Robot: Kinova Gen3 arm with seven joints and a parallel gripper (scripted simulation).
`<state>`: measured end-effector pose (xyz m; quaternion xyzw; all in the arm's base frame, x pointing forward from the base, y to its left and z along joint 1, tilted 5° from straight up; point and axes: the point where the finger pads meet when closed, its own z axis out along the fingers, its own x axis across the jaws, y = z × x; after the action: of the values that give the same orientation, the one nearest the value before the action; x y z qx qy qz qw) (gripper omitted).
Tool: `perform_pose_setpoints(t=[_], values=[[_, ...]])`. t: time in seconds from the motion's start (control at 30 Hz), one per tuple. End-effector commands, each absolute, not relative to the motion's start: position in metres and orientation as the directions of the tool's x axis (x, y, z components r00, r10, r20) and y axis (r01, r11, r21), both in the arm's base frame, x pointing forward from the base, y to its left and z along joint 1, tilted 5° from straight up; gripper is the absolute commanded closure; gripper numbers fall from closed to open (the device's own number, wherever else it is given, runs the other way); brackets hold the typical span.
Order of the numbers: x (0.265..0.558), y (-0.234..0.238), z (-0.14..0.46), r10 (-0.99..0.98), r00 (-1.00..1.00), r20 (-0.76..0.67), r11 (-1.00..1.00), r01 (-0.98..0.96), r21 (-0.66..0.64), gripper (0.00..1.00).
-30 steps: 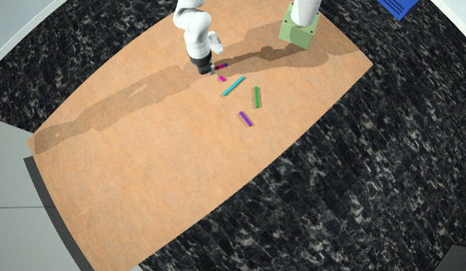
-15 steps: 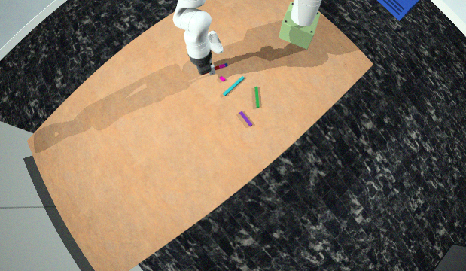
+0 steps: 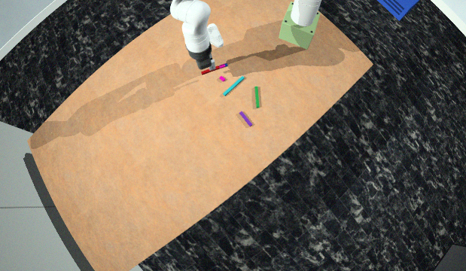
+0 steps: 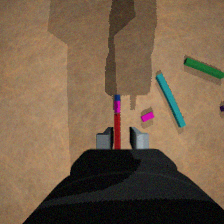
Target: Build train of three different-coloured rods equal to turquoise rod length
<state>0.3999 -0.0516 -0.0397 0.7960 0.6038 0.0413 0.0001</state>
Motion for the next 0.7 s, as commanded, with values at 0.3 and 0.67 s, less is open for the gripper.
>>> perform_pose_setpoints(t=[0.3, 0.67], values=[[0.400, -0.061, 0.001, 0.959, 0.276, 0.063, -0.280, 0.958, 0.065, 0.46], [0.400, -0.061, 0.002, 0.959, 0.276, 0.063, -0.280, 0.958, 0.065, 0.00]])
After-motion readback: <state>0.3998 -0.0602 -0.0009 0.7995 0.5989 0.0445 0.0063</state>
